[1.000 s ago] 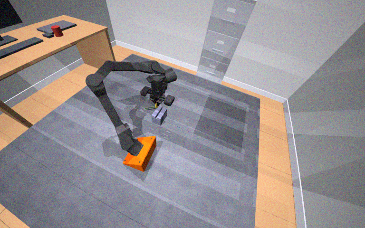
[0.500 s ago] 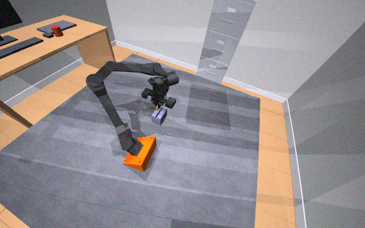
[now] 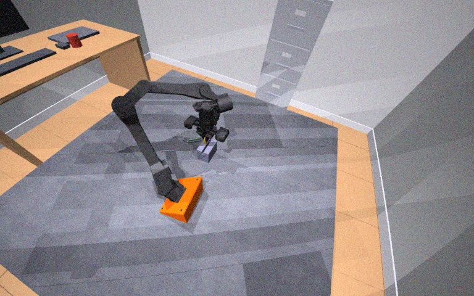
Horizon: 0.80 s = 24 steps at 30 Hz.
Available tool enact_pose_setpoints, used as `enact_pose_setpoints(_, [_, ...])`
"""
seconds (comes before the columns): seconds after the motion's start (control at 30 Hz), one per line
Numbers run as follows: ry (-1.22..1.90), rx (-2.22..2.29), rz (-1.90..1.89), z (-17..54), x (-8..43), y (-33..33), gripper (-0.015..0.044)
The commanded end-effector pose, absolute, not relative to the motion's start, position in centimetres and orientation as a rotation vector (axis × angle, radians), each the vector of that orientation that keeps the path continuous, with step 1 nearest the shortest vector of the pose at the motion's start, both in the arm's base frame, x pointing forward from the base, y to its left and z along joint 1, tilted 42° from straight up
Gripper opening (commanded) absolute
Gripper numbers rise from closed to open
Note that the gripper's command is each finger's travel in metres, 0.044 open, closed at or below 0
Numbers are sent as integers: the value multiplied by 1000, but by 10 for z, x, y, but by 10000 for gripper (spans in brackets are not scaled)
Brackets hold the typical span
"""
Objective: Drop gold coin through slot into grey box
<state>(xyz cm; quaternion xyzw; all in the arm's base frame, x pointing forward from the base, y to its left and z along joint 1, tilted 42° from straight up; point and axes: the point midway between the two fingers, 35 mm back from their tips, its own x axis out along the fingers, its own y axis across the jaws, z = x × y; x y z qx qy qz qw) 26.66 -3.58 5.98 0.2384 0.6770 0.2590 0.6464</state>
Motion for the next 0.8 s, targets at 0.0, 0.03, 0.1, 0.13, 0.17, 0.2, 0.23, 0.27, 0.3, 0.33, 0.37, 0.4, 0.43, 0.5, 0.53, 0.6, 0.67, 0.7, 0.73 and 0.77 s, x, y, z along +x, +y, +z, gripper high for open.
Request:
enact_pose_setpoints(0.0, [1539, 534, 592, 58, 265, -37, 4])
enact_pose_setpoints(0.03, [1539, 537, 591, 59, 266, -37, 0])
enact_pose_setpoints(0.1, [1540, 542, 589, 60, 267, -36, 0])
enact_pose_setpoints(0.13, [1540, 542, 589, 60, 267, -36, 0])
enact_pose_setpoints(0.17, [1540, 542, 589, 60, 267, -36, 0])
enact_pose_setpoints(0.2, [1540, 542, 589, 60, 267, -36, 0])
enact_pose_setpoints(0.23, [1540, 542, 589, 60, 267, -36, 0])
enact_pose_setpoints(0.27, [1540, 542, 589, 60, 267, -36, 0])
enact_pose_setpoints(0.3, [1540, 542, 589, 60, 267, -36, 0])
enact_pose_setpoints(0.33, [1540, 542, 589, 59, 267, -35, 0])
enact_pose_setpoints(0.37, [1540, 542, 589, 59, 267, -35, 0])
enact_pose_setpoints(0.4, [1540, 543, 589, 58, 267, -35, 0])
enact_pose_setpoints(0.43, [1540, 543, 589, 58, 267, -34, 0])
enact_pose_setpoints(0.5, [1541, 544, 587, 56, 267, -34, 0])
enact_pose_setpoints(0.53, [1542, 545, 586, 56, 267, -34, 0])
enact_pose_setpoints(0.6, [1542, 547, 585, 55, 267, -34, 0])
enact_pose_setpoints(0.67, [1543, 548, 584, 54, 267, -33, 0])
enact_pose_setpoints(0.7, [1543, 548, 583, 54, 267, -33, 0])
enact_pose_setpoints(0.73, [1543, 549, 583, 54, 267, -32, 0])
enact_pose_setpoints(0.77, [1543, 548, 583, 54, 267, -32, 0])
